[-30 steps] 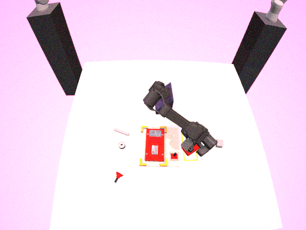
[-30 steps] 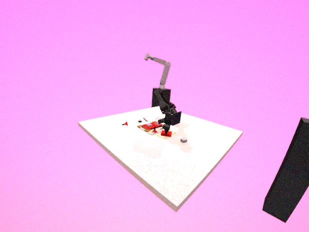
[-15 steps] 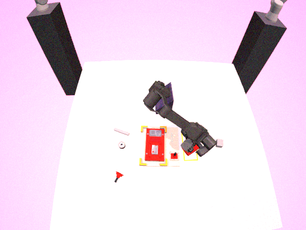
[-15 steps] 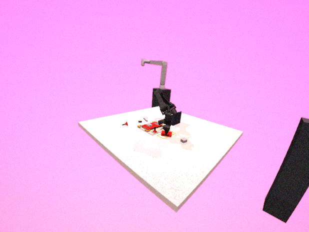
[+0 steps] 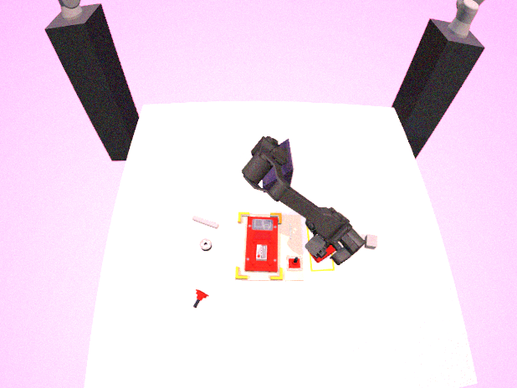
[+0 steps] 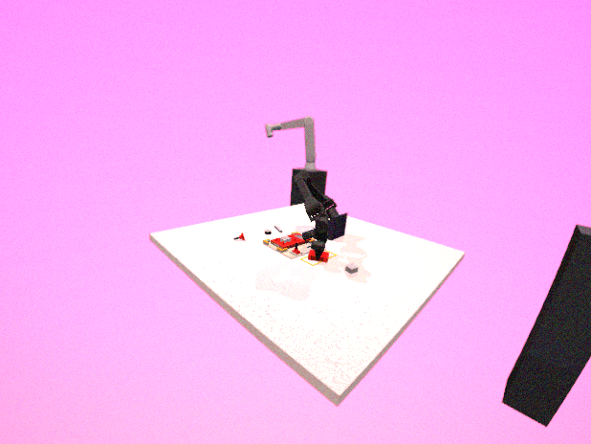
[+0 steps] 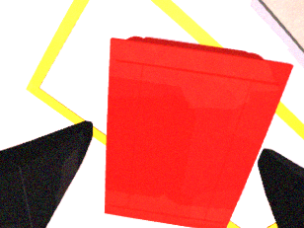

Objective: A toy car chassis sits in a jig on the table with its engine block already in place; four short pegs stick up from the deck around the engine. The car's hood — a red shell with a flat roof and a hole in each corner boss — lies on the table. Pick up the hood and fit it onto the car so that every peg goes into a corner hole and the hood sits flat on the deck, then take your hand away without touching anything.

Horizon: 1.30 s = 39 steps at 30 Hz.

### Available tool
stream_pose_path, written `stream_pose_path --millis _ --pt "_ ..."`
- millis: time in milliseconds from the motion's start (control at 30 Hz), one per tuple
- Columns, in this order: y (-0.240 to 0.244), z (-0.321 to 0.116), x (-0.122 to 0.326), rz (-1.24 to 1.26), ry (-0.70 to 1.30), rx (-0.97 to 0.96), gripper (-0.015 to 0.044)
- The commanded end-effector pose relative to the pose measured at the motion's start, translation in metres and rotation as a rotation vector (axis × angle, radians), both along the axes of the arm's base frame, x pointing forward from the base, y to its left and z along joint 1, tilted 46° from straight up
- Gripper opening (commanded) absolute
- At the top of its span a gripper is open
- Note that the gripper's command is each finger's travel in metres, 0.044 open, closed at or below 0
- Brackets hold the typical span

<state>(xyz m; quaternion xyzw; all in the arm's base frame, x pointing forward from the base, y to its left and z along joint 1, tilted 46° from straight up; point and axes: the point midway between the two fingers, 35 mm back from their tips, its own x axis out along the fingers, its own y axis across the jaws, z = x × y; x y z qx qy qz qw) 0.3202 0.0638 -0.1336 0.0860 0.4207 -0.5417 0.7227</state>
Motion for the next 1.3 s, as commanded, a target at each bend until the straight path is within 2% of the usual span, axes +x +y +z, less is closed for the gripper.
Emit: stream_pose_path --millis 0,133,267,567,900,933,1267 --pt "-0.003 -0.002 0.0 0.002 0.004 -0.004 0.044" --pt "-0.005 -0.003 0.0 0.002 0.004 -0.004 0.044" --pt "-0.002 -0.002 0.0 0.0 0.0 0.0 0.0335" --pt "-0.002 -0.002 0.0 0.0 0.0 0.0 0.0275" --pt "0.005 0.005 -0.001 0.001 0.001 0.0 0.0012" --pt "0.006 0.006 -0.001 0.001 0.001 0.0 0.0" --pt "0.024 0.023 -0.002 0.001 0.001 0.001 0.0"
